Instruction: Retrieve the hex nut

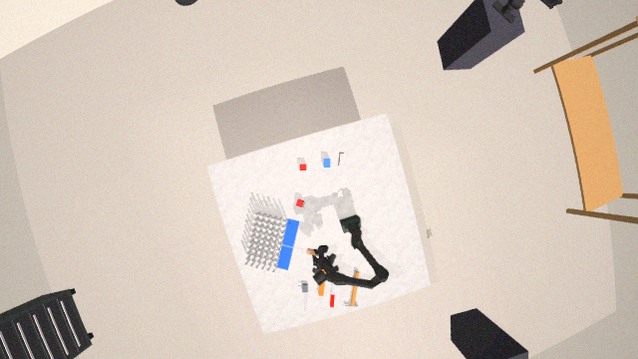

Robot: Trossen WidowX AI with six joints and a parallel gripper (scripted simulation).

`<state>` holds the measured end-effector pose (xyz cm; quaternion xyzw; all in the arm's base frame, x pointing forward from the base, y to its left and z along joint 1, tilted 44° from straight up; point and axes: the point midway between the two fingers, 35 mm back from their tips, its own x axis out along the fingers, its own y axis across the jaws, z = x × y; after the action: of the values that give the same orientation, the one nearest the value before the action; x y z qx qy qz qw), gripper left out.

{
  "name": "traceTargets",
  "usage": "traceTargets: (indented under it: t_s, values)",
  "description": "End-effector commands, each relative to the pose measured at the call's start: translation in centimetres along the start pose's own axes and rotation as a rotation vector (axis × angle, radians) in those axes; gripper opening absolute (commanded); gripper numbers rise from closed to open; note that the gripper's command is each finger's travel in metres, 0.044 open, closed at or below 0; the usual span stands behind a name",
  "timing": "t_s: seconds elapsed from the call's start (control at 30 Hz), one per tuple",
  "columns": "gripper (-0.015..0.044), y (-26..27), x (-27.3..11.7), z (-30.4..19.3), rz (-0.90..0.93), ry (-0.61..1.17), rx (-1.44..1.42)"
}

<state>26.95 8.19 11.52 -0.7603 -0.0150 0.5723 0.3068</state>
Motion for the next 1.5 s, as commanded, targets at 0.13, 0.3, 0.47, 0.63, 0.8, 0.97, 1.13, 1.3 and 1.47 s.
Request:
traceTargets:
  t_s: [0.13, 0.3, 0.47, 0.63, 0.8, 0.97, 1.13, 1.3, 1.47]
  values:
    - [0.0000, -0.4, 3.0, 2.4, 0.000, 0.006, 0.011]
    - [0.0000, -0.6, 4.8, 4.2, -0.008, 0.007, 0.014]
    - [0.0000, -0.5, 5.6, 5.1, -0.013, 0.008, 0.018]
    - [0.0000, -0.6, 5.7, 5.0, -0.013, 0.009, 0.018]
    - [0.0000, -0.6, 5.8, 4.8, -0.013, 0.009, 0.018]
    - [0.0000, -0.6, 6.0, 4.5, -0.013, 0.009, 0.017]
    - [0.0000, -0.7, 6.1, 4.3, -0.014, 0.009, 0.016]
    - [0.0000, -0.8, 6.3, 4.1, -0.017, 0.010, 0.011]
    - [0.0000, -0.8, 6.4, 3.9, -0.017, 0.010, 0.011]
